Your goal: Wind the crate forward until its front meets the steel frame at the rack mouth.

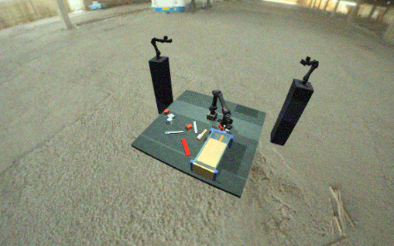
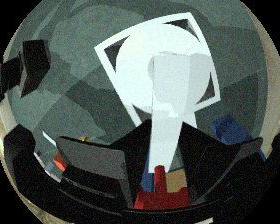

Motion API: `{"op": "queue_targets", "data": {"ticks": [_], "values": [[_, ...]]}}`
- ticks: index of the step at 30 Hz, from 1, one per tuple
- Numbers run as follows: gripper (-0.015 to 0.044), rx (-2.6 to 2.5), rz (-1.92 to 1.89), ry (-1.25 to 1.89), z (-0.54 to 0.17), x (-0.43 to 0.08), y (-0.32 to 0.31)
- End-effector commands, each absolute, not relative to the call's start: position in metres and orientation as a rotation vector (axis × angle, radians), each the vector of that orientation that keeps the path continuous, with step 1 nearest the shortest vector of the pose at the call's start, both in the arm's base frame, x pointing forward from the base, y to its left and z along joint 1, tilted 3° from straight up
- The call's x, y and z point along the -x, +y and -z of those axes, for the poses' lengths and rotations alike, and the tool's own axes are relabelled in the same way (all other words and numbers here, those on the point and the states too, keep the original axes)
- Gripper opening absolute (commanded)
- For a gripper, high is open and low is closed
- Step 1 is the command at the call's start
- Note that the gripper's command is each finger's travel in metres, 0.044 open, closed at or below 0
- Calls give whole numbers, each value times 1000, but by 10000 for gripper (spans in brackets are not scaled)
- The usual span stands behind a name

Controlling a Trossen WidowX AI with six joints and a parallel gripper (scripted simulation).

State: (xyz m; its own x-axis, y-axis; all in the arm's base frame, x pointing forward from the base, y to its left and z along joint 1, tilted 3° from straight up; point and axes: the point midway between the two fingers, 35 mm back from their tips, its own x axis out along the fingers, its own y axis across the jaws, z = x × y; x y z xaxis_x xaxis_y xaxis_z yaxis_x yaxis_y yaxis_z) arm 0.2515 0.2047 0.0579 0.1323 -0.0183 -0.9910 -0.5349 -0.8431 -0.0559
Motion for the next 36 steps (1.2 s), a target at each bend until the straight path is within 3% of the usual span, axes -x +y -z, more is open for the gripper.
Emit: {"op": "queue_targets", "data": {"ticks": [1,36], "values": [[0,2029,-1771,516,-55,-252,206],[0,2019,-1762,530,-51,-250,204]]}}
